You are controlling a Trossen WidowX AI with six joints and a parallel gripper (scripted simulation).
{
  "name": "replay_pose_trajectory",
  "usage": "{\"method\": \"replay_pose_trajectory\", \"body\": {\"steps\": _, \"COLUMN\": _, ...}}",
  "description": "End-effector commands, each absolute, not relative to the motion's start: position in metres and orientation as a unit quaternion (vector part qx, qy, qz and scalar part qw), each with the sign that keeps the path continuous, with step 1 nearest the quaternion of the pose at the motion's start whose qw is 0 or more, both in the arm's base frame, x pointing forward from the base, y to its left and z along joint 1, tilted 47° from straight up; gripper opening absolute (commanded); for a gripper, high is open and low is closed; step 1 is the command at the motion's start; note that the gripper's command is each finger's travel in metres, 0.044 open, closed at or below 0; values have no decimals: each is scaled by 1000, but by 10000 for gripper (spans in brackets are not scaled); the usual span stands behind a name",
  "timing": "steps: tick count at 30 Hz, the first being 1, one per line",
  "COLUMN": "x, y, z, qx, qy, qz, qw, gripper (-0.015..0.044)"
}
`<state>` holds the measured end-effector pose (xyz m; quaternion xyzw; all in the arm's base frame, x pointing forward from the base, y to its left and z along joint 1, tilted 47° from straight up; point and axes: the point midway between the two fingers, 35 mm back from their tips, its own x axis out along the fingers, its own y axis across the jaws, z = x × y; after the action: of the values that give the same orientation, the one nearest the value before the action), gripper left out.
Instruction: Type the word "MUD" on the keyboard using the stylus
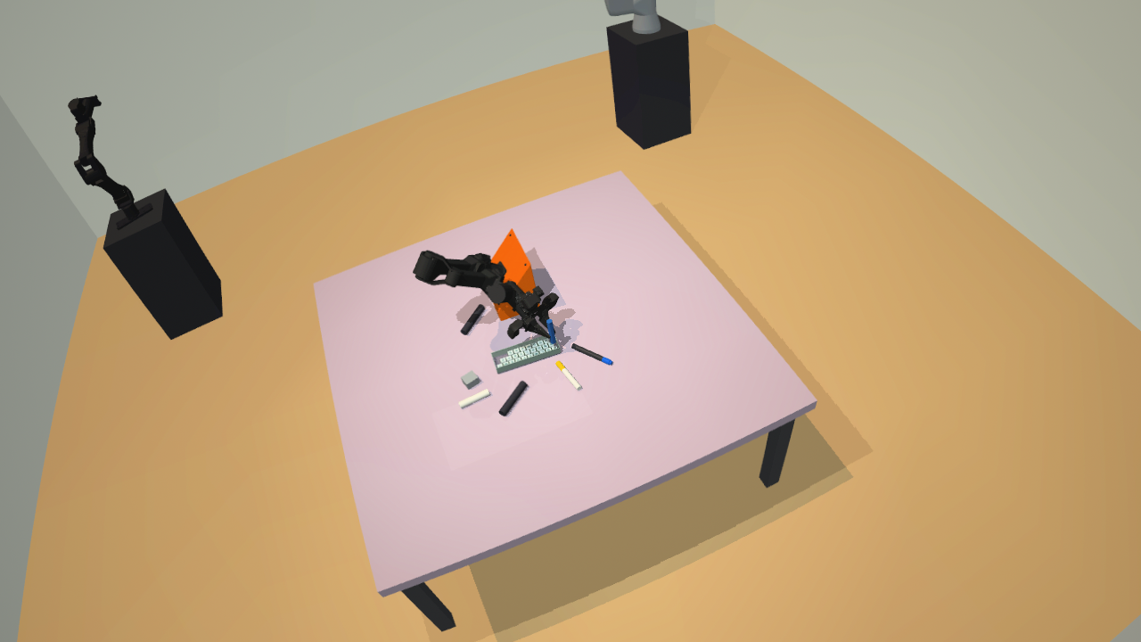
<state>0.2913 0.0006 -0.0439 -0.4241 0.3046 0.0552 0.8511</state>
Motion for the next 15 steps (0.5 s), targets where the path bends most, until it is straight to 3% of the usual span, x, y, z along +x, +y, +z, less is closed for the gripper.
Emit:
{"method": "replay_pose_trajectory", "body": {"steps": 1, "x": 291, "y": 0, "z": -45, "qx": -426, "qy": 304, "qz": 57, "qw": 850, "gripper": 81}}
{"method": "replay_pose_trajectory", "body": {"steps": 15, "x": 291, "y": -2, "z": -46, "qx": -426, "qy": 304, "qz": 57, "qw": 850, "gripper": 81}}
